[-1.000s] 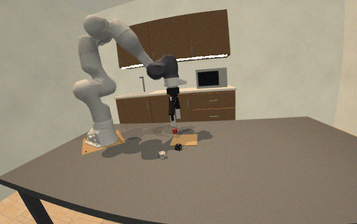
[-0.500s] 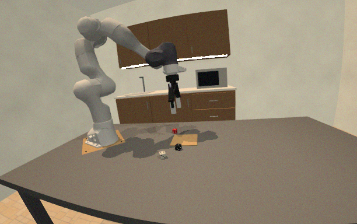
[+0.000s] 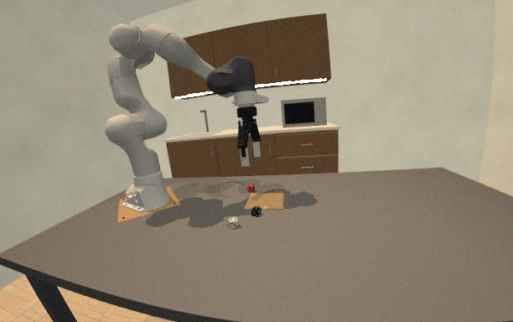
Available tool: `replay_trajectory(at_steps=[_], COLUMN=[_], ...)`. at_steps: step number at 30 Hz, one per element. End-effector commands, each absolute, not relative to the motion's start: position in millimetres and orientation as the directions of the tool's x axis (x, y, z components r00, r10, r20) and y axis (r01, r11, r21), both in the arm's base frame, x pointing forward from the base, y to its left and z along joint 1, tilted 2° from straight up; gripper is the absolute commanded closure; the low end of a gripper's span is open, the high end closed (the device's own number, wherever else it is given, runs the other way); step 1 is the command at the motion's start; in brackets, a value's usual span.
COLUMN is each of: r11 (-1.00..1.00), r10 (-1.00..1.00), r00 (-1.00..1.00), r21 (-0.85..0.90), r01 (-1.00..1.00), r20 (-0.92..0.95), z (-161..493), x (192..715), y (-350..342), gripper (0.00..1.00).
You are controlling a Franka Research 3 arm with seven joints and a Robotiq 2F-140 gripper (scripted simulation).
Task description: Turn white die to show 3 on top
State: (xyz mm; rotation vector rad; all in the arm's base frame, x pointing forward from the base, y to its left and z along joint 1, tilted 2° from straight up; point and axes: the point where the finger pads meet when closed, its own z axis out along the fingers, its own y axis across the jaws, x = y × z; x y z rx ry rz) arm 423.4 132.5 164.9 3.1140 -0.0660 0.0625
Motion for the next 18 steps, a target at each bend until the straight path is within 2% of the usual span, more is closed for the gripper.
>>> replay_trajectory(at_steps=[1,6,8,18], r11=[-0.977,-0.925,-0.925,-0.751], r10=[-0.213,-0.378,-0.378,-0.659], r00=[0.976,0.925,0.925,0.751], r21=[0.021,0.015,0.015,0.000], r01=[-0.214,-0.379,-0.379,-0.660], r20=[0.038,0.041,0.041,0.043], z=[164.2,164.7,164.7,165.3], x=[429.6,435.3,435.3,432.9], y=[93.9,48.5,48.5,-38.3], gripper=[0.00,0.00,0.00,0.00])
